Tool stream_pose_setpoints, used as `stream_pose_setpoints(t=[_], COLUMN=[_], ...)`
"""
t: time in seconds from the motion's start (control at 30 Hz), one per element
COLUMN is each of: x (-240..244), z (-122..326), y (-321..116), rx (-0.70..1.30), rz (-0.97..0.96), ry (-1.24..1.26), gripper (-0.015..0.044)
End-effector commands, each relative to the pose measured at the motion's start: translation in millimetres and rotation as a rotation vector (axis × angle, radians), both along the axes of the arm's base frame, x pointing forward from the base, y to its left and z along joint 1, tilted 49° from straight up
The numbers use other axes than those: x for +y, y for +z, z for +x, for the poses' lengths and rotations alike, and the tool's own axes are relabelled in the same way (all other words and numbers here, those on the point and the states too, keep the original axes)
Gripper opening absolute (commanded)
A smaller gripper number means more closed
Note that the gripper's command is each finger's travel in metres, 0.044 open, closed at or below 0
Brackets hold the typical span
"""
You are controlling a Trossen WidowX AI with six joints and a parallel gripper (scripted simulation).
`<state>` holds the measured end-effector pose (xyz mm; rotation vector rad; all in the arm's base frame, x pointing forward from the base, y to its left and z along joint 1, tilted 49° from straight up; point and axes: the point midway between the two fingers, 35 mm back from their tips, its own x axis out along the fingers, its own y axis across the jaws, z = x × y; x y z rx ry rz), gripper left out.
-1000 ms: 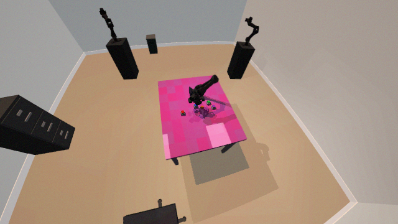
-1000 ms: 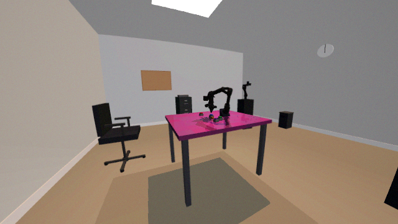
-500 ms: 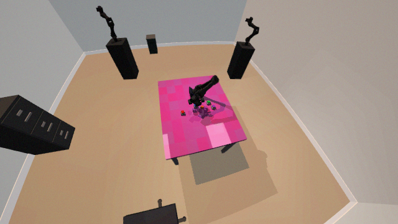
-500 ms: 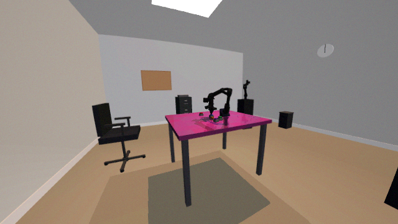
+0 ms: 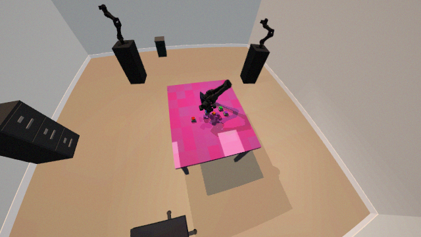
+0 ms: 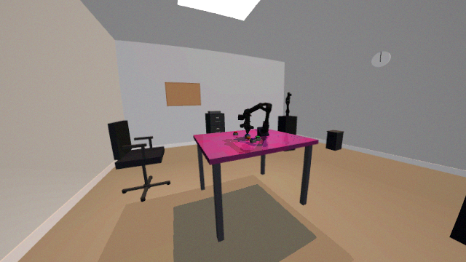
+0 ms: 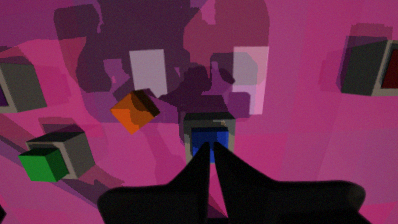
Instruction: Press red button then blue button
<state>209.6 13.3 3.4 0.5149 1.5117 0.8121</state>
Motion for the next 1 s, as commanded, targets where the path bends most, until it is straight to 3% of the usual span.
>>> stream_pose_setpoints(t=[0.0,0.47,0.57,0.7,0.97], x=[1,-23,-15,18,77], z=[-2,2,15,34,12], y=[0,21,44,115,223], rx=[0.007,0.007,-0.001,-0.025,-0.053], rz=[0.004,0.003,-0.013,-0.029,0.014], ry=[-0.003,-0.003,-0.021,-0.065,-0.107], gripper=[0.0020,0.0020,0.0099,0.0204,0.0400])
